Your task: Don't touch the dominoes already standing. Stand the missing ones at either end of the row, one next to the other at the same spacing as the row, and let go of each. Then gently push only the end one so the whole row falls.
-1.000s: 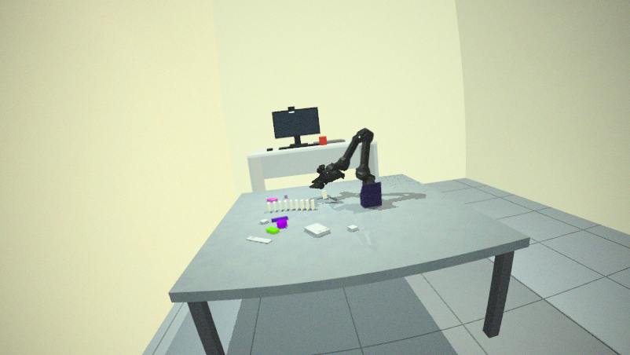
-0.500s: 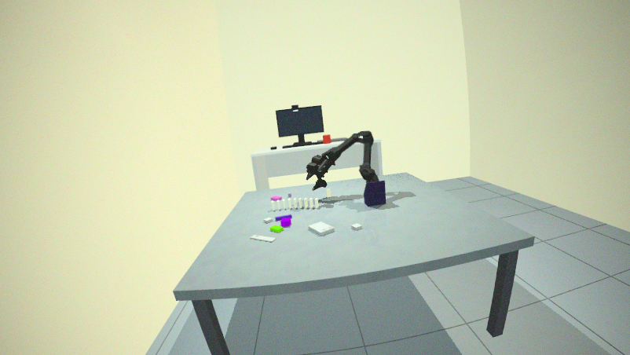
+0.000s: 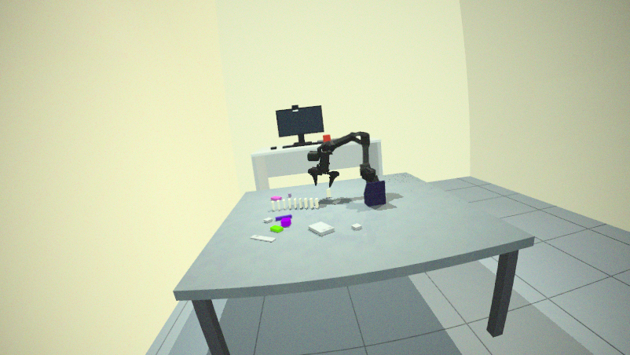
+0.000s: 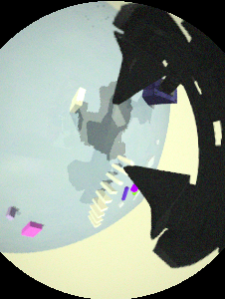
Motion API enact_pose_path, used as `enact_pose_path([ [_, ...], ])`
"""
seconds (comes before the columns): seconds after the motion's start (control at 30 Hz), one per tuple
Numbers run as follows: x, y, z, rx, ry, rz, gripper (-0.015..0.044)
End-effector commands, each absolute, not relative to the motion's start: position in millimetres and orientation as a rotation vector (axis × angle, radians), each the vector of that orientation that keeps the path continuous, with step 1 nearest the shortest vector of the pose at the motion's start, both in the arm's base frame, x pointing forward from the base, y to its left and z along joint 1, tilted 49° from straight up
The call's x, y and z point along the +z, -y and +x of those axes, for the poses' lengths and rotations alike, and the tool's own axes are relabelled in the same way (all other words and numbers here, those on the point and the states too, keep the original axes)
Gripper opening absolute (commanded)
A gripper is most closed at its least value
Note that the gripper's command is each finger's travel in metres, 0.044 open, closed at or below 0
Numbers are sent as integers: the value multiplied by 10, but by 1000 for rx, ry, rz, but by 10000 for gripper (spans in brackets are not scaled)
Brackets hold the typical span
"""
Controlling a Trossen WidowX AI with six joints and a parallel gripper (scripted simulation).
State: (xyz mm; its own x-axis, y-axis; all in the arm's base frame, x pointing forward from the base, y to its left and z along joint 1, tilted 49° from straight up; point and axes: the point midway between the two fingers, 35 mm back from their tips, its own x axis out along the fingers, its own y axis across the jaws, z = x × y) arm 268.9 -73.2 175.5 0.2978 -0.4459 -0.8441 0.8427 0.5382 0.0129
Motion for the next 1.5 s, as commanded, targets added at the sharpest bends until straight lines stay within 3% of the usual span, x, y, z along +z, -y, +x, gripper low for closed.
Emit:
enact_pose_path([
  [0.0,2225,905,2393,-1307,-629,444,440],
  [0.43,2216,913,2396,-1307,-629,444,440],
  [0.77,1818,1380,2484,-1307,-625,443,440],
  [1.3,1716,1502,2506,-1307,-623,442,440],
  [1.47,1716,1502,2506,-1307,-623,442,309],
])
